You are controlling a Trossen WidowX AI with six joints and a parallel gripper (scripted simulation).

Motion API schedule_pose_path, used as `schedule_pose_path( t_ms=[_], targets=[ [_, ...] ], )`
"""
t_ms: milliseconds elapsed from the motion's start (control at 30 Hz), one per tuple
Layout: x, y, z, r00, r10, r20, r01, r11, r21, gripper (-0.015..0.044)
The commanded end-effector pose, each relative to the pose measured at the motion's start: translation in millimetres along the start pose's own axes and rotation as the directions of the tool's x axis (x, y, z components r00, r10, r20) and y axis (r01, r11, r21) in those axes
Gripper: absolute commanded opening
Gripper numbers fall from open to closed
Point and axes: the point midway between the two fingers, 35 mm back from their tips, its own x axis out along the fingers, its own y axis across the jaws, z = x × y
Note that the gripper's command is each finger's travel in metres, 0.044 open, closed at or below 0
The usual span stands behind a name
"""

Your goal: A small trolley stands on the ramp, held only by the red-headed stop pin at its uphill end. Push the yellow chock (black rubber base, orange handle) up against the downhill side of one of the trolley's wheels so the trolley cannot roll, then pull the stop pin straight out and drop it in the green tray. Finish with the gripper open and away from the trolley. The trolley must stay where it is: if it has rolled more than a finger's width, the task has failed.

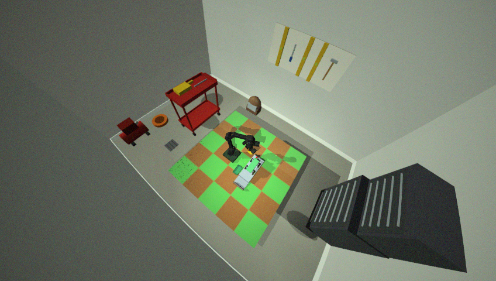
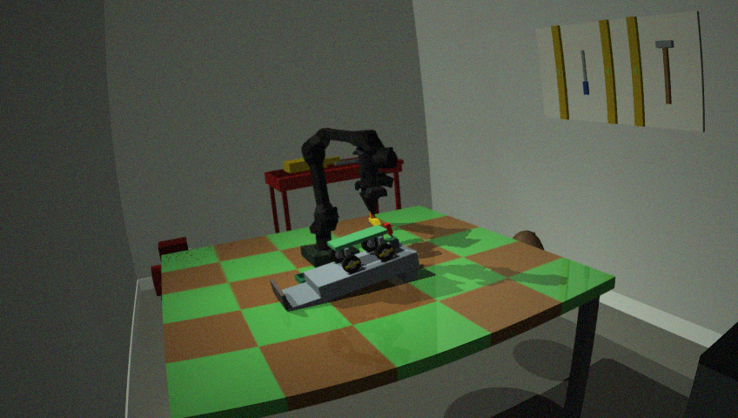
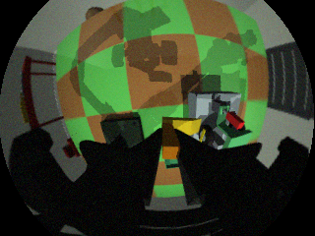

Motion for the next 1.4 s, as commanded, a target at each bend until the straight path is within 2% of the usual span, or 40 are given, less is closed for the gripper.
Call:
schedule_pose_path(
  t_ms=[0,300,667,1033,1367],
  targets=[
    [-0.2,-0.2,-0.6,1.000,-0.002,-0.003,0.002,0.993,0.121,0.0000],
    [-0.3,-0.2,-0.6,1.000,-0.002,-0.002,0.003,0.911,0.413,0.0000],
    [-0.3,-0.2,-0.7,1.000,-0.003,-0.001,0.003,0.706,0.708,0.0000],
    [-0.3,-0.2,-0.6,1.000,-0.004,-0.002,0.003,0.403,0.915,0.0000],
    [-0.3,-0.2,-0.6,1.000,-0.005,-0.003,0.003,0.080,0.997,0.0000]
  ],
)
